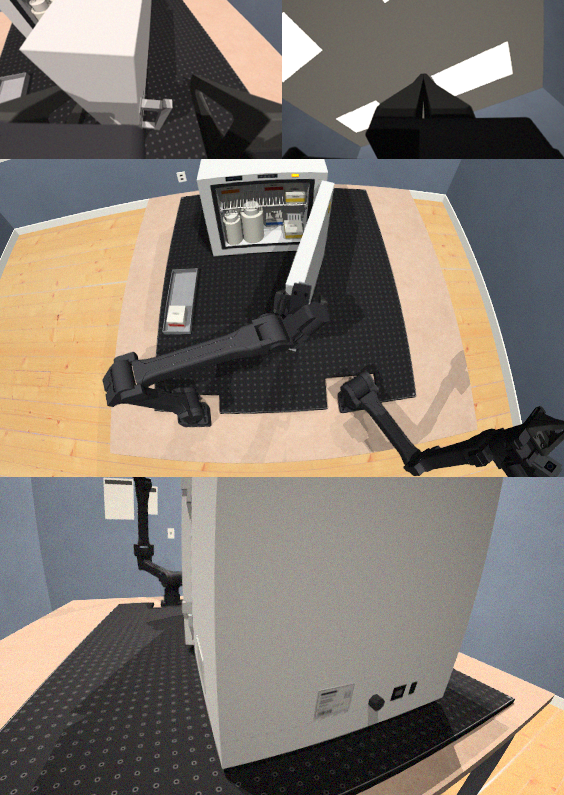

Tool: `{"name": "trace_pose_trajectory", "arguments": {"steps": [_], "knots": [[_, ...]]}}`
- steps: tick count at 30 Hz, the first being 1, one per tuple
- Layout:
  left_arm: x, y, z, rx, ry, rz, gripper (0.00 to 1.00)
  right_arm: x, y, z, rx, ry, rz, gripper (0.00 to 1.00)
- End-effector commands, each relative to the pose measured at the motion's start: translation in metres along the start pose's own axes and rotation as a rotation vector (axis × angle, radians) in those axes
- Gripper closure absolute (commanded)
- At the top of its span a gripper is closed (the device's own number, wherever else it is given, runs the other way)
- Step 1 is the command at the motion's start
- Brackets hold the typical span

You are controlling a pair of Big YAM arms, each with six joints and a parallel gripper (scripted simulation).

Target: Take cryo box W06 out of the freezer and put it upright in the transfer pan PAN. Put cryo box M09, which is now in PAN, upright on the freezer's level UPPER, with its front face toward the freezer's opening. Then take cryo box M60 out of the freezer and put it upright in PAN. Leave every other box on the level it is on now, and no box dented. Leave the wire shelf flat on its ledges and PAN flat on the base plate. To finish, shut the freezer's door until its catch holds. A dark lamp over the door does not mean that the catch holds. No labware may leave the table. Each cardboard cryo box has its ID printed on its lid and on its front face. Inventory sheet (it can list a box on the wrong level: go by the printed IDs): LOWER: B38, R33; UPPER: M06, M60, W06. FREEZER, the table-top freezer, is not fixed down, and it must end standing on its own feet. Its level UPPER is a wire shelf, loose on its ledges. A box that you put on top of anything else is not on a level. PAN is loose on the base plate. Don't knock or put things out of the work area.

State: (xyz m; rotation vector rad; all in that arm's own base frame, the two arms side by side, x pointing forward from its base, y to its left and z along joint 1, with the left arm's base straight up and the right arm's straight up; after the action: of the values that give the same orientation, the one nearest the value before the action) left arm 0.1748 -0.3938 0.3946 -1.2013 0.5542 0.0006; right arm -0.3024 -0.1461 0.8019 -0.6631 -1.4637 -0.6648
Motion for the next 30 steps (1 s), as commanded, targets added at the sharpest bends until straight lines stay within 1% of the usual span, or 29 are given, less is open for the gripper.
{"name": "trace_pose_trajectory", "arguments": {"steps": [1, 30], "knots": [[-0.007, -0.025, -0.016, -0.065, 0.005, -0.013, 0.0, 0.003, 0.012, -0.003, -0.011, 0.005, 0.03, 1.0], [-0.002, -0.045, -0.092, -0.129, -0.126, 0.03, 0.0, 0.003, 0.012, -0.003, -0.011, 0.005, 0.03, 1.0]]}}
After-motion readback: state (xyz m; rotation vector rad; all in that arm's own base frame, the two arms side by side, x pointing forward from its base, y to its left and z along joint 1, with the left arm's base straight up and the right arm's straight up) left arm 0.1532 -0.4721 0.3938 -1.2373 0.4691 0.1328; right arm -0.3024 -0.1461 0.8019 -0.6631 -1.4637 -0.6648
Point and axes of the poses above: on each arm, the point where the finger pads meet when closed, its own x axis out along the fingers, its own z axis across the jaws, y = z × x, the point moved 8 cm from there along -x, back along the fingers, and after that the axes turned 15 degrees about x, right-handed, at the moved point
